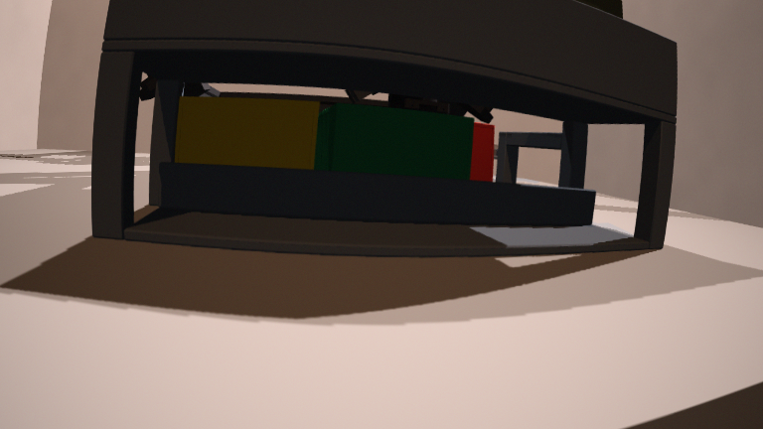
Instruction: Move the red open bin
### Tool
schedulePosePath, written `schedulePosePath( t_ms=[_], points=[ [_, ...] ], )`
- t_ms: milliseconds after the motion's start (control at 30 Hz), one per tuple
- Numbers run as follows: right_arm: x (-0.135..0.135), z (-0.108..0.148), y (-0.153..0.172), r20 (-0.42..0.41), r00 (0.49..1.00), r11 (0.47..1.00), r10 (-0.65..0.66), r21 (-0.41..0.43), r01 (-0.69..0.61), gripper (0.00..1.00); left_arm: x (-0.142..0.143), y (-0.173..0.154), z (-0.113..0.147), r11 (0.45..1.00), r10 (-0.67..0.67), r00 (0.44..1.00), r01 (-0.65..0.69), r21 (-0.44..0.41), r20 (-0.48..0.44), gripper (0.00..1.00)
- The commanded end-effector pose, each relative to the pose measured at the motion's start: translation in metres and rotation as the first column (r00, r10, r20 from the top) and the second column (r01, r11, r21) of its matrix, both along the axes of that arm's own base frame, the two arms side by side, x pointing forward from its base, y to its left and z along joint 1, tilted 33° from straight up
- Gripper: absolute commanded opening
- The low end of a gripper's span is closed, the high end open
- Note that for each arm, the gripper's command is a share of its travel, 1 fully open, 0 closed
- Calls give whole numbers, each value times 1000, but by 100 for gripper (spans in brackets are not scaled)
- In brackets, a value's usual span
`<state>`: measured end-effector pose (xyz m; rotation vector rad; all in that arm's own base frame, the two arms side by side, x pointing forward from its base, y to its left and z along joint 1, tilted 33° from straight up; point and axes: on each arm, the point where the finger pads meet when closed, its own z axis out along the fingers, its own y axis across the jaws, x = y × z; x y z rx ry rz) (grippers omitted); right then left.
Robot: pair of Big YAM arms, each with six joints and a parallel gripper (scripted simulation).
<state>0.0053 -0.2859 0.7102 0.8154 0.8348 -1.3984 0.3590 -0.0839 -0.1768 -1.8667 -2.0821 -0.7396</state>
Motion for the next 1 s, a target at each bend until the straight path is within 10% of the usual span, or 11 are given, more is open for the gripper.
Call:
schedulePosePath(
  t_ms=[0,567,600,967],
  points=[
    [-5,11,16,6,1000,999,-10,-48,10,100,11,11,-3,998,63,998,-63,0,23,0],
    [-5,11,16,6,1000,999,-10,-48,10,100,11,12,-4,998,64,998,-64,0,24,0],
    [-5,11,16,6,1000,999,-10,-48,10,100,7,5,0,1000,7,1000,-7,-1,7,90],
    [-5,11,16,6,1000,999,-10,-48,10,100,6,3,-1,1000,8,1000,-8,-2,9,90]
  ],
)
